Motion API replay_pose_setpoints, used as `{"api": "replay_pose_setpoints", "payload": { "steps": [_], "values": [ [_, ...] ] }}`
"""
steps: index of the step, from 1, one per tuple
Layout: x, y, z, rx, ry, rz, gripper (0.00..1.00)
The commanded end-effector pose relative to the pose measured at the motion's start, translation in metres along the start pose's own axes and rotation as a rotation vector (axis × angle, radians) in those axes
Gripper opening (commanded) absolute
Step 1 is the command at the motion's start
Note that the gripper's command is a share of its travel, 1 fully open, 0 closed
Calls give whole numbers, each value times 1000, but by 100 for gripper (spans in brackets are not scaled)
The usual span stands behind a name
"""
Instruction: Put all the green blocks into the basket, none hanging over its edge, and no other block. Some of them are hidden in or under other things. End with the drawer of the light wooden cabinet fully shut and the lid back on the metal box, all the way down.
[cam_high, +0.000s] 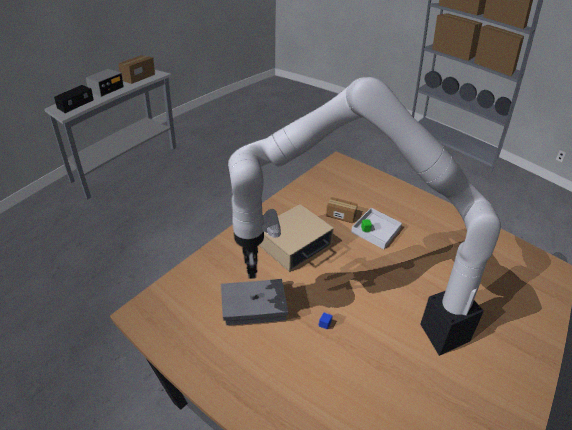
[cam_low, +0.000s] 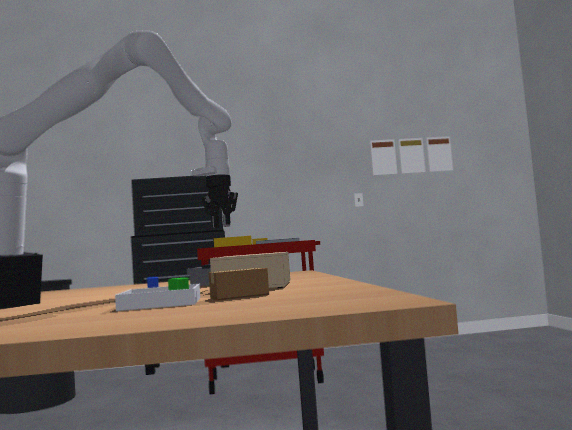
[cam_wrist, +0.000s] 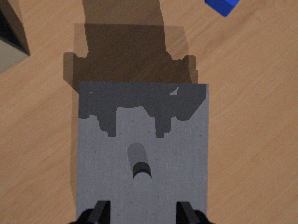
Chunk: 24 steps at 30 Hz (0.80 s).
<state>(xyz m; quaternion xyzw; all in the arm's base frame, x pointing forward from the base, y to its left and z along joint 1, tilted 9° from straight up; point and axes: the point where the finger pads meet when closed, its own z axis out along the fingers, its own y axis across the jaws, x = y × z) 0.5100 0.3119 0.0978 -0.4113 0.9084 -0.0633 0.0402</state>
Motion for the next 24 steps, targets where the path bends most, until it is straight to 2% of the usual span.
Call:
{"api": "replay_pose_setpoints", "payload": {
  "steps": [1,24],
  "values": [
    [-1,0,-1,1,-2,0,48],
    [-1,0,4,1,-2,0,48]
  ]
}}
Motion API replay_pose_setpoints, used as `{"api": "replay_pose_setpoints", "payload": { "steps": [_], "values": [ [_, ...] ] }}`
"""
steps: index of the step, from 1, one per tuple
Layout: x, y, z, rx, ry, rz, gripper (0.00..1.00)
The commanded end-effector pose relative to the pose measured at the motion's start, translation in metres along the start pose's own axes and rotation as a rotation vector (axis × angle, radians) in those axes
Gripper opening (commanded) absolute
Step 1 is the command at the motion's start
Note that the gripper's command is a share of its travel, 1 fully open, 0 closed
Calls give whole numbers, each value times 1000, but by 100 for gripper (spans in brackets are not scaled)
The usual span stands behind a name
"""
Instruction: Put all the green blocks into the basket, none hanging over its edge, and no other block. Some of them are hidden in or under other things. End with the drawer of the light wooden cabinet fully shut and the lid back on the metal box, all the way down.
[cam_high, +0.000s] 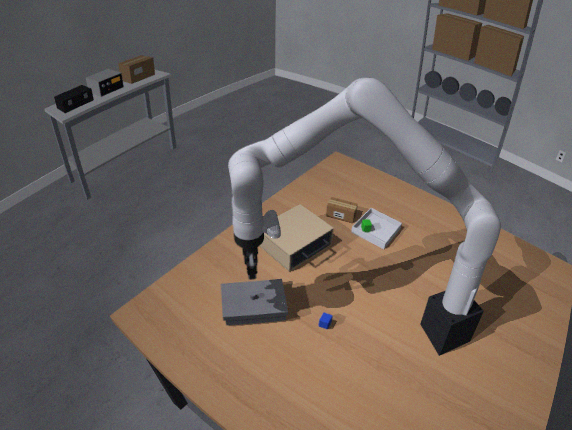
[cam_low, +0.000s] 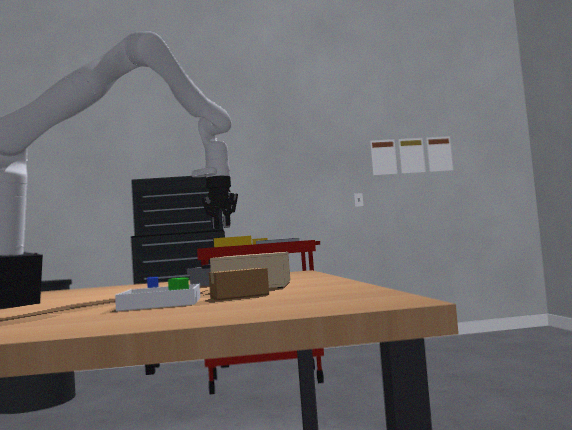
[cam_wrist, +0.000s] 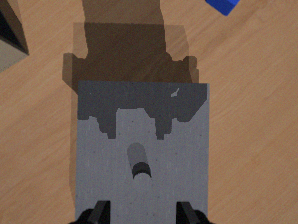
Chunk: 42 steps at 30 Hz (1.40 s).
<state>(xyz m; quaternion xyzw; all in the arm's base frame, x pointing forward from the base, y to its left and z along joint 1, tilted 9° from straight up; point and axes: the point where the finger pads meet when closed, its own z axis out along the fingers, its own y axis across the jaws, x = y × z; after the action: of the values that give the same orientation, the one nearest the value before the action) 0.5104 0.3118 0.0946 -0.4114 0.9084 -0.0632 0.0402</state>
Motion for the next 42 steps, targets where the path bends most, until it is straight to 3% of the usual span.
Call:
{"api": "replay_pose_setpoints", "payload": {
  "steps": [1,42],
  "values": [
    [-1,0,1,1,-2,0,48],
    [-1,0,77,1,-2,0,48]
  ]
}}
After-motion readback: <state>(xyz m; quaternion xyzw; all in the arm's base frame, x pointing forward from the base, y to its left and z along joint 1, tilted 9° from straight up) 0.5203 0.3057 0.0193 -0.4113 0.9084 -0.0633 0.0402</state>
